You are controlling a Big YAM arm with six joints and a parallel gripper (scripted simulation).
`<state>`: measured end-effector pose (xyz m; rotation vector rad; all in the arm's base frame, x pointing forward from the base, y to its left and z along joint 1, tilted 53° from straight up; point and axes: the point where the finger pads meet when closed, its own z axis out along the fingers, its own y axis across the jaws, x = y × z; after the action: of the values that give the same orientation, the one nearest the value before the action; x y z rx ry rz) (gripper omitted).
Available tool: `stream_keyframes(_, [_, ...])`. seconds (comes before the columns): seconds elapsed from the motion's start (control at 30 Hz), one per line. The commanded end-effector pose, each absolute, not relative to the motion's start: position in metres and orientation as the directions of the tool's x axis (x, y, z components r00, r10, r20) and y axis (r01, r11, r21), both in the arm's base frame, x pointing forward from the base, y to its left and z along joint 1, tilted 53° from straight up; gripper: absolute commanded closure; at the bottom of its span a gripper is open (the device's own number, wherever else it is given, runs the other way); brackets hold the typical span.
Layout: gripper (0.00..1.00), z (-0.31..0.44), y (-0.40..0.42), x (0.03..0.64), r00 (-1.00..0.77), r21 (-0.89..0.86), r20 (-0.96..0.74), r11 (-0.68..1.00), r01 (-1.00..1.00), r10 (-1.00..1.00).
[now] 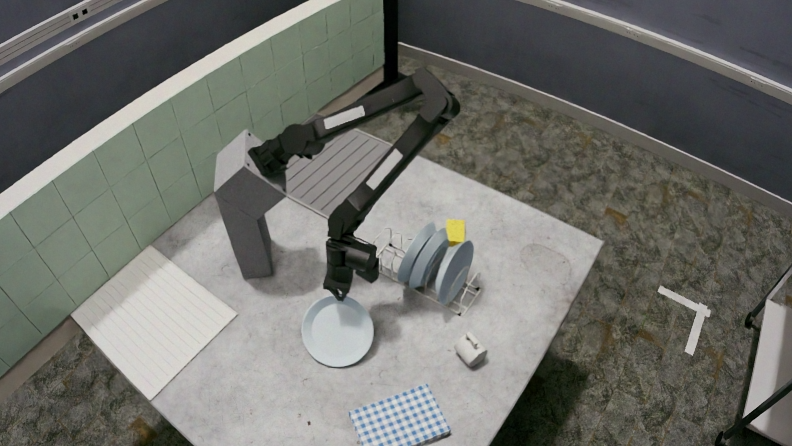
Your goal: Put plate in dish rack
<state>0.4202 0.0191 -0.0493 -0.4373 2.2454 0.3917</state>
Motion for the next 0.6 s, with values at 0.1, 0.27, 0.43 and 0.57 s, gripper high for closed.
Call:
stream_keyframes(0.1, [1.0, -0.0449, 0.0181, 0.4225, -0.616, 0.142, -0.766, 0.887, -0.44, -0.183])
stream_keyframes(0.27, [1.0, -0.0435, 0.0169, 0.4224, -0.613, 0.138, -0.768, 0.888, -0.439, -0.184])
stream_keyframes(0.43, [1.0, -0.0426, 0.0164, 0.4195, -0.614, 0.138, -0.767, 0.887, -0.44, -0.185])
stream_keyframes(0.57, [1.0, -0.0432, 0.0152, 0.4156, -0.619, 0.141, -0.764, 0.888, -0.437, -0.183])
